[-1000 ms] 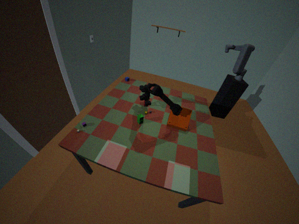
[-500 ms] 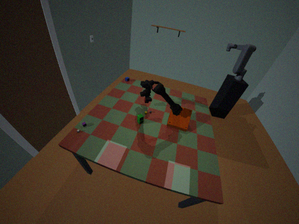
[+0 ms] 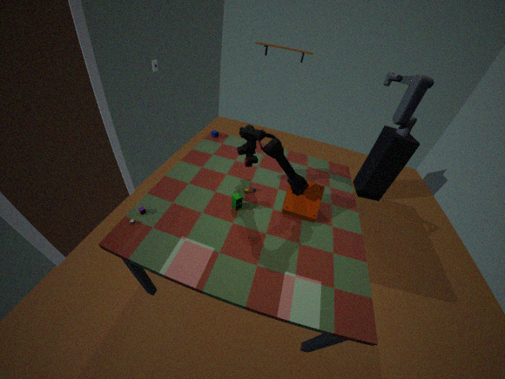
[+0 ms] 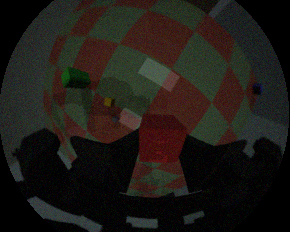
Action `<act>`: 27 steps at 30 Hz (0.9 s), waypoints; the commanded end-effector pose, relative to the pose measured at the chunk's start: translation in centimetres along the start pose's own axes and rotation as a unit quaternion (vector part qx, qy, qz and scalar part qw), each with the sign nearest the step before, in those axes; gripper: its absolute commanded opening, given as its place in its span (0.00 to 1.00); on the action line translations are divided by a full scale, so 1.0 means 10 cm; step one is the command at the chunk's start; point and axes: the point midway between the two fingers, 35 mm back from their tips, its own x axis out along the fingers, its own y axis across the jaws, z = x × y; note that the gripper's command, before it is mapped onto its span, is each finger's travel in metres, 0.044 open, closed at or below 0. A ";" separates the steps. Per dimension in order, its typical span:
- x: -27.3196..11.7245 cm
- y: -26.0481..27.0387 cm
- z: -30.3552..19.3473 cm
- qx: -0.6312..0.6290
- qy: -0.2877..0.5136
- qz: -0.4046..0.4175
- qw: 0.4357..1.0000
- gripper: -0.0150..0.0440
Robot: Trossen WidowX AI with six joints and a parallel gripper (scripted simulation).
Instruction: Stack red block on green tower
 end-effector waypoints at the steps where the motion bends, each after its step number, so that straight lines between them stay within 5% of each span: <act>1: -0.01 0.00 0.00 -0.002 0.002 0.000 1.000 0.25; 27: -0.07 1.34 0.92 -0.001 0.006 -0.009 1.000 0.25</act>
